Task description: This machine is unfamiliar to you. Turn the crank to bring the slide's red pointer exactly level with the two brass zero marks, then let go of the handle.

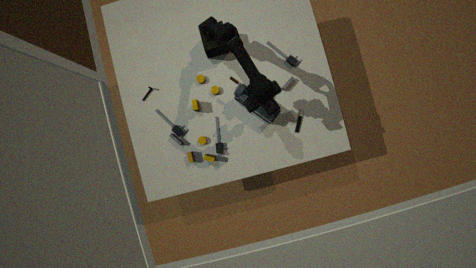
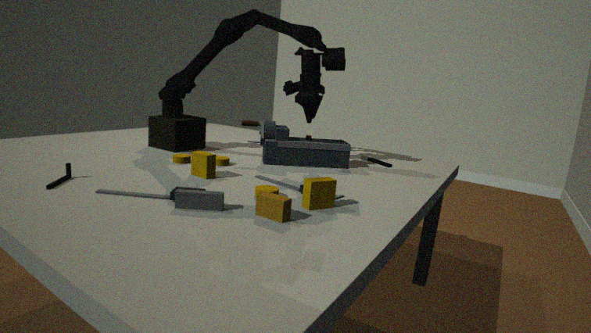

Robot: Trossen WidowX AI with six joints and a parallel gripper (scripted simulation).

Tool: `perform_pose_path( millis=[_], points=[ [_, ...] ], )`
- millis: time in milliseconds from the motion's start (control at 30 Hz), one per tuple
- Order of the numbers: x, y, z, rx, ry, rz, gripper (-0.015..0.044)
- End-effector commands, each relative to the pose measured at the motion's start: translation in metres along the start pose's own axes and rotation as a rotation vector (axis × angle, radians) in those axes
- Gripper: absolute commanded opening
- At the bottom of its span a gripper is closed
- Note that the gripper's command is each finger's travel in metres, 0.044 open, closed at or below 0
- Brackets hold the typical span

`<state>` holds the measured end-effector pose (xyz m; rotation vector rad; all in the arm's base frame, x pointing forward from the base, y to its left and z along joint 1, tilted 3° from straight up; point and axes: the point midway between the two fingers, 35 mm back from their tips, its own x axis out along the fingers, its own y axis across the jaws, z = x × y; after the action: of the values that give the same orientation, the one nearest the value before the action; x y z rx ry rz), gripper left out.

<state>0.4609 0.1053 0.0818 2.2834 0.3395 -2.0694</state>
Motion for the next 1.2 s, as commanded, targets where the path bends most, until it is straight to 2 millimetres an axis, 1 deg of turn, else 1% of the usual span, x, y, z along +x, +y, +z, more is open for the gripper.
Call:
perform_pose_path(
  millis=[0,67,100,667,1167],
  points=[
    [0.0,-0.0002,0.0,0.0,0.0,-0.001,0.0394],
    [0.0,-0.0002,0.0,0.0,0.0,-0.001,0.044],
    [0.0,-0.0002,0.0,0.0,0.0,-0.001,0.044],
    [0.0,-0.0002,0.0,0.0,0.0,-0.001,0.0],
    [0.0,0.0,0.0,0.0,0.0,0.0,0.0]
  ],
)
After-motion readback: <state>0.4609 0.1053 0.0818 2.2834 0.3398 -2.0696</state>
